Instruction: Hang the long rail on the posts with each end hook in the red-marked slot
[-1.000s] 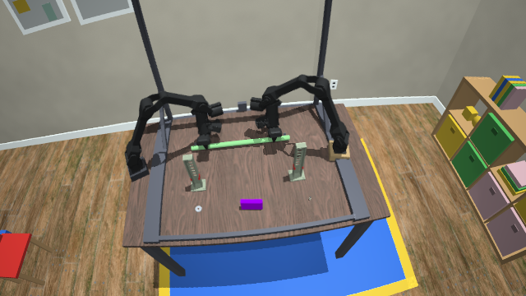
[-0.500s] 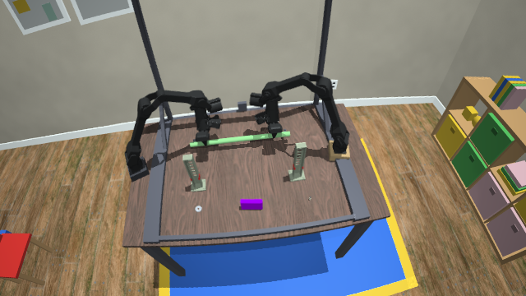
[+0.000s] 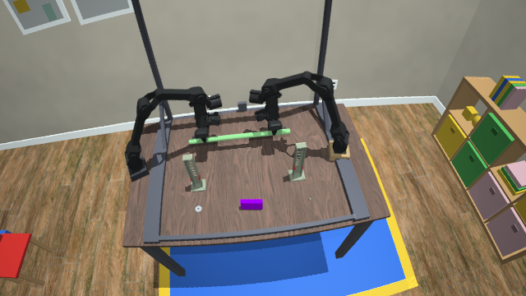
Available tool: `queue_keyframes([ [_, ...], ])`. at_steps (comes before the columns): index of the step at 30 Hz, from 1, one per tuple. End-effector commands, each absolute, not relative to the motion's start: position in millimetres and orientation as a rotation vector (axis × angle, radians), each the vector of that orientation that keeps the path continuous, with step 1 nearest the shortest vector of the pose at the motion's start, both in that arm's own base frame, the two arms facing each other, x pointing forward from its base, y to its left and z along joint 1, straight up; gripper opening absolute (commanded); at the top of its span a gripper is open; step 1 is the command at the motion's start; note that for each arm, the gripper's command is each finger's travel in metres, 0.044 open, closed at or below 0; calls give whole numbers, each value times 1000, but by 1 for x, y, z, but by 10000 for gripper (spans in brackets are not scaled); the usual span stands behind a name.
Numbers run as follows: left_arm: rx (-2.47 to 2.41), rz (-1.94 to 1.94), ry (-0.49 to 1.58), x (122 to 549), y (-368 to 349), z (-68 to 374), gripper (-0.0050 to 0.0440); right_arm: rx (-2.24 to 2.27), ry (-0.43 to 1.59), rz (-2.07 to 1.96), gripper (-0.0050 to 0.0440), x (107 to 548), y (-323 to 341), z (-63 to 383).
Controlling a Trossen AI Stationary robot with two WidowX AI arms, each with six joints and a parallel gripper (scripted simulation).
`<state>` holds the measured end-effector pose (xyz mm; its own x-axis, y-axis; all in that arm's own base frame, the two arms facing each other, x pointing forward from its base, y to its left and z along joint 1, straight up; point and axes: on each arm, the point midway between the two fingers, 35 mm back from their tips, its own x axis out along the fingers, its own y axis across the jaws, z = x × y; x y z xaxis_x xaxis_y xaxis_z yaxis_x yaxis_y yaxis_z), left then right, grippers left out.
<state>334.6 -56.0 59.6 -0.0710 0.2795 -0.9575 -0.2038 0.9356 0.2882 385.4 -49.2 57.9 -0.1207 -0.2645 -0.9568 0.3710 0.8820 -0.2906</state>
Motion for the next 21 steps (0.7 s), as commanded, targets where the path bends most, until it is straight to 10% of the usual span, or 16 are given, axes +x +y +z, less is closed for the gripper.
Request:
queue_keyframes([
  [1, 44, 388, 1555, 338, -58, 76, -50, 94, 1562, -534, -50, 389, -47, 76],
  [21, -98, 240, 1544, 337, -53, 77, -50, 235, 1535, -387, -50, 387, -52, 77],
])
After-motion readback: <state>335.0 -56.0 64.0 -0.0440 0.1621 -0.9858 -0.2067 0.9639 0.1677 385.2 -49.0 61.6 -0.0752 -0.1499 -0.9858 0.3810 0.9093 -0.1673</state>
